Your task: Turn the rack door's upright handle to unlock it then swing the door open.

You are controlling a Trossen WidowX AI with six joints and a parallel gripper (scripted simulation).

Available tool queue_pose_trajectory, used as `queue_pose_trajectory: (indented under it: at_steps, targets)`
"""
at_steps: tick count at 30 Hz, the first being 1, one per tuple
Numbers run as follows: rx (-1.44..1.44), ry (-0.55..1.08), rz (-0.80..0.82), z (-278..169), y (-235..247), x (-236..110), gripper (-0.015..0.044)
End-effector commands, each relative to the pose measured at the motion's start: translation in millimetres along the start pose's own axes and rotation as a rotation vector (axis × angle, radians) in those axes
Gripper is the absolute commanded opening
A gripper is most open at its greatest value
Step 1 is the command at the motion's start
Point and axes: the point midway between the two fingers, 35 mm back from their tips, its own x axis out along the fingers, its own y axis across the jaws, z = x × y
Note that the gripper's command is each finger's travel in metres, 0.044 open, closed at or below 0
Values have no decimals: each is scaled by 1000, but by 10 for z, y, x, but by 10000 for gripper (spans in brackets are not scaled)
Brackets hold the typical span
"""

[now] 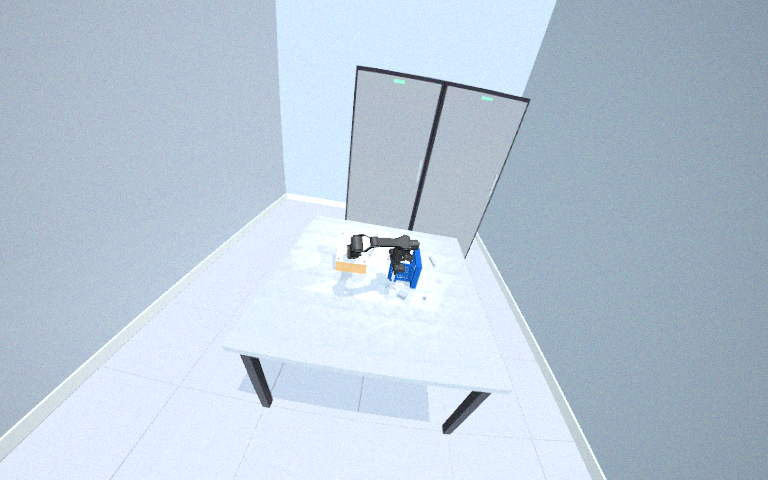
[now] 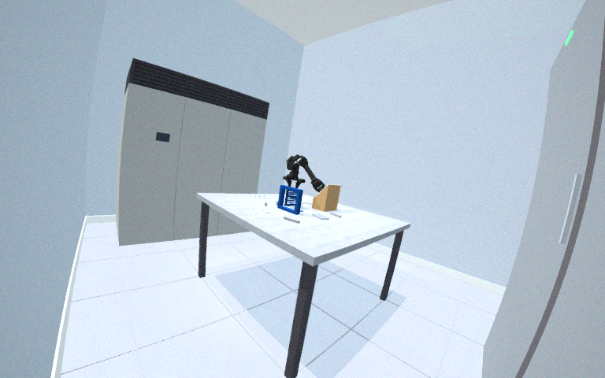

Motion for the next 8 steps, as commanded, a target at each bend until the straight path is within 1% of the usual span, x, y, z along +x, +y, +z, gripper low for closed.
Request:
queue_pose_trajectory:
  at_steps: [1, 8]
  targets:
    - [8, -8, 5, 23, -2, -75, 297]
    - [8, -8, 5, 21, -1, -179, 297]
